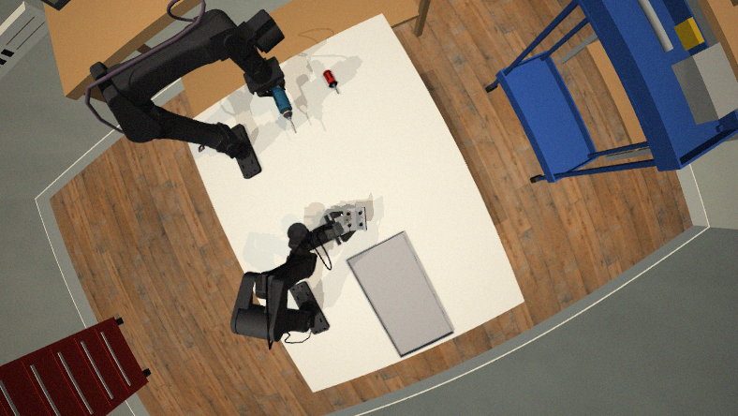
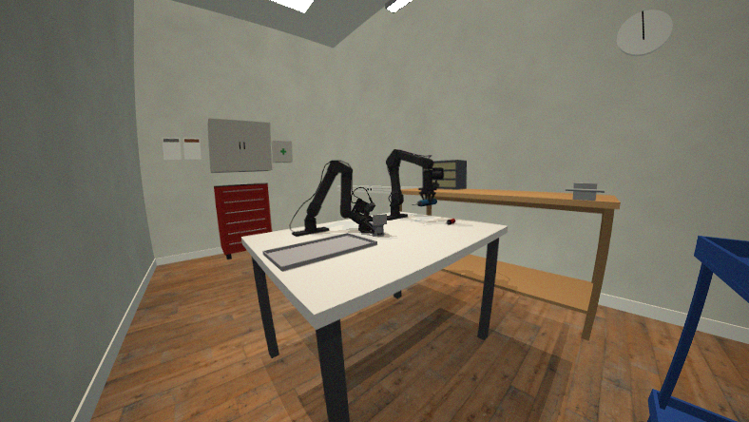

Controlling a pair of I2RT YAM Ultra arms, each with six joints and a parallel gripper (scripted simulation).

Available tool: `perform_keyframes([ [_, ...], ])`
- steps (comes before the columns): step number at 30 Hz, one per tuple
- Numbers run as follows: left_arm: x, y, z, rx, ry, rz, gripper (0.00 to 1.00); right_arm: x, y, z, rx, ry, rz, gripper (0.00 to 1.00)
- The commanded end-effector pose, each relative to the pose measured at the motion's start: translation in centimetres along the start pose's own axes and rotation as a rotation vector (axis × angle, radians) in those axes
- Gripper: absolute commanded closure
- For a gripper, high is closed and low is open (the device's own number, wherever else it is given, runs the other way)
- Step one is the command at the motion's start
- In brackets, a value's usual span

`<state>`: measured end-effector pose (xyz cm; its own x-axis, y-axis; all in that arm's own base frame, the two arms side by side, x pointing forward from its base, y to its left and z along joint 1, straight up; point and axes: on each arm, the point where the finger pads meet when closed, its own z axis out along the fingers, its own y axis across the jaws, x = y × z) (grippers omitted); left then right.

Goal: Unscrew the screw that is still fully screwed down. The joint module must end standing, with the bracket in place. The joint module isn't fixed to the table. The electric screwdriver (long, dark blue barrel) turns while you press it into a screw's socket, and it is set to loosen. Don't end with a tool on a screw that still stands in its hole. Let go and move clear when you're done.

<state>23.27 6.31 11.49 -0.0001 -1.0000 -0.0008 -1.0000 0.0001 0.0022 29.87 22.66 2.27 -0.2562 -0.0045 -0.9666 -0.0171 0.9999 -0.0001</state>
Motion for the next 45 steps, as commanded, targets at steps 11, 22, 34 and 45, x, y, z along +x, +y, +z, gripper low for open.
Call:
perform_keyframes([
  [11,2.3,-3.5,-0.2,0.158,-0.039,0.227,0.58,-0.5,0.2,0.0,-0.003,-0.013,0.019,0.41],
  [22,3.5,-4.8,-0.3,0.217,-0.062,0.331,0.58,-0.5,0.2,0.0,-0.003,-0.013,0.019,0.41],
  [34,5.0,-6.7,-0.7,0.299,-0.087,0.452,0.58,-0.5,0.2,0.0,-0.003,-0.013,0.019,0.41],
  [45,8.1,-8.8,-1.1,0.414,-0.115,0.642,0.58,-0.5,0.2,0.0,-0.003,-0.013,0.019,0.41],
])
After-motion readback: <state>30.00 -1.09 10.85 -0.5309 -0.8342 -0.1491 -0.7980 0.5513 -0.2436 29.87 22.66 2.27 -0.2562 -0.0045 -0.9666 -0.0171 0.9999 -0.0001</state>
